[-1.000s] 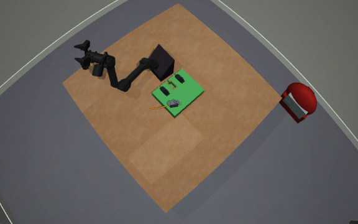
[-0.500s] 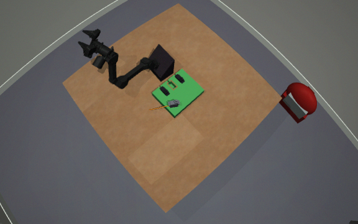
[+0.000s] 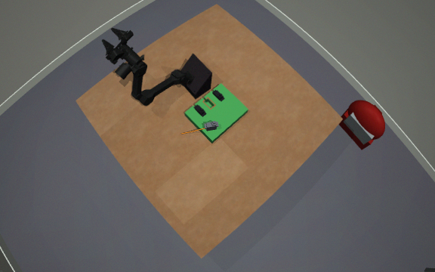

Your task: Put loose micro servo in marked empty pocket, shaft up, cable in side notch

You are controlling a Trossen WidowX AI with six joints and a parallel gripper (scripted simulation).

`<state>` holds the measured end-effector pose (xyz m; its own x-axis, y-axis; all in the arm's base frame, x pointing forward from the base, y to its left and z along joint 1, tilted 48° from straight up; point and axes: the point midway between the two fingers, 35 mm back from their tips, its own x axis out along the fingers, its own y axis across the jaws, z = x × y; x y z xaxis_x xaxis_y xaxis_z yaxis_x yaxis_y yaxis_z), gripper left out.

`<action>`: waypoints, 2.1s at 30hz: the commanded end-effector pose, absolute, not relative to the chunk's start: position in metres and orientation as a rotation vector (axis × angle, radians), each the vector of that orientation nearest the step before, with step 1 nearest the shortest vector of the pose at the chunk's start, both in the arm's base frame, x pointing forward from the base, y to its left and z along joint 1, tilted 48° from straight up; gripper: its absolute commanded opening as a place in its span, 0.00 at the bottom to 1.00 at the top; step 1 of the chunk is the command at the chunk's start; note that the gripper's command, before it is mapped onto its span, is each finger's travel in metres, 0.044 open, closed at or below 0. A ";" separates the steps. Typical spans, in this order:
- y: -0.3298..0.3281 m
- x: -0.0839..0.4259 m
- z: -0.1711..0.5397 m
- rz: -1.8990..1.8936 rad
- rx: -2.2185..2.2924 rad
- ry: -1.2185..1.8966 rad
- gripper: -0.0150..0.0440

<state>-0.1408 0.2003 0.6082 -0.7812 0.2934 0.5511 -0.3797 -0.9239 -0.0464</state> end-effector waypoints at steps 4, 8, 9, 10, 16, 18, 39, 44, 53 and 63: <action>0.222 -0.128 0.601 2.574 0.771 -0.175 1.00; 0.232 -0.122 0.597 2.536 0.755 -0.159 1.00; 0.235 -0.120 0.596 2.523 0.750 -0.155 1.00; 0.239 -0.118 0.595 2.509 0.745 -0.152 1.00; 0.260 -0.103 0.587 2.416 0.714 -0.131 1.00; 0.271 -0.095 0.583 2.373 0.699 -0.115 1.00; 0.335 -0.031 0.544 2.074 0.581 -0.012 1.00; 0.349 -0.009 0.530 1.982 0.543 0.006 1.00; 0.367 0.027 0.506 1.847 0.480 0.053 1.00; 0.388 0.082 0.467 1.637 0.376 0.136 1.00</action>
